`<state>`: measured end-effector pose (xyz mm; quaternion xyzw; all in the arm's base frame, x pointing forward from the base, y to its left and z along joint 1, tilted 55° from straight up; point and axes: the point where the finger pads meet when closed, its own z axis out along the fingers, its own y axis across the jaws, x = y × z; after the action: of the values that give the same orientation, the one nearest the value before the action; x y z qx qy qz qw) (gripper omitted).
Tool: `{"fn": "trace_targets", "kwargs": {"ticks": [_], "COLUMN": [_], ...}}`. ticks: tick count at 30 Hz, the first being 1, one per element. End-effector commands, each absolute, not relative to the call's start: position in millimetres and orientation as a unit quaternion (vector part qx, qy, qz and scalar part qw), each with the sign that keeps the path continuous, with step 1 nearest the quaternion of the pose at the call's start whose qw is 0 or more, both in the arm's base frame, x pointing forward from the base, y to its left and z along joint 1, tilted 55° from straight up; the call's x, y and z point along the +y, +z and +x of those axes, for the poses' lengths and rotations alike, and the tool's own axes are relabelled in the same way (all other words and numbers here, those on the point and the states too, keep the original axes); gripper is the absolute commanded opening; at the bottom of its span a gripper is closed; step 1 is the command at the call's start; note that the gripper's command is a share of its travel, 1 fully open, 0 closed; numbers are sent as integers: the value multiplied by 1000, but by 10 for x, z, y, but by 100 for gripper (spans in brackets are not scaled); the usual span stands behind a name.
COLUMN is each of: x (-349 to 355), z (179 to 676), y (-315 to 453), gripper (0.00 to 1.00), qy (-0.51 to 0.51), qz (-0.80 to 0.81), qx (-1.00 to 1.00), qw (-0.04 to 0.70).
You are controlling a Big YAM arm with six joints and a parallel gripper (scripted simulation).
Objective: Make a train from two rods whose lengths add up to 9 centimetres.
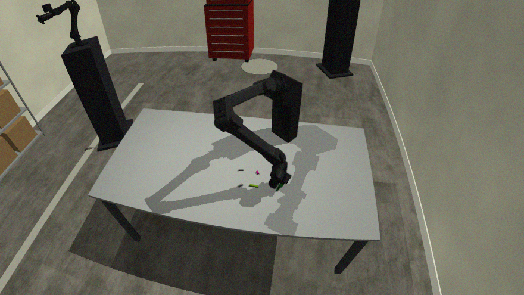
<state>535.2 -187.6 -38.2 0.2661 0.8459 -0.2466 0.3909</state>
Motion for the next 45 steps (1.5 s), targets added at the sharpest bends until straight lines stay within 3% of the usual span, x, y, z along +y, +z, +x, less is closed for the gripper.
{"fn": "trace_targets", "kwargs": {"ticks": [1, 37, 38, 45], "x": [-1923, -1923, -1923, -1923], "z": [5352, 5353, 5353, 5353], "y": [-361, -363, -363, -363], "gripper": [23, 23, 4, 4], "qy": [-248, -248, -248, -248], "qz": [268, 267, 267, 268], "qx": [843, 843, 843, 843], "qw": [396, 396, 396, 396]}}
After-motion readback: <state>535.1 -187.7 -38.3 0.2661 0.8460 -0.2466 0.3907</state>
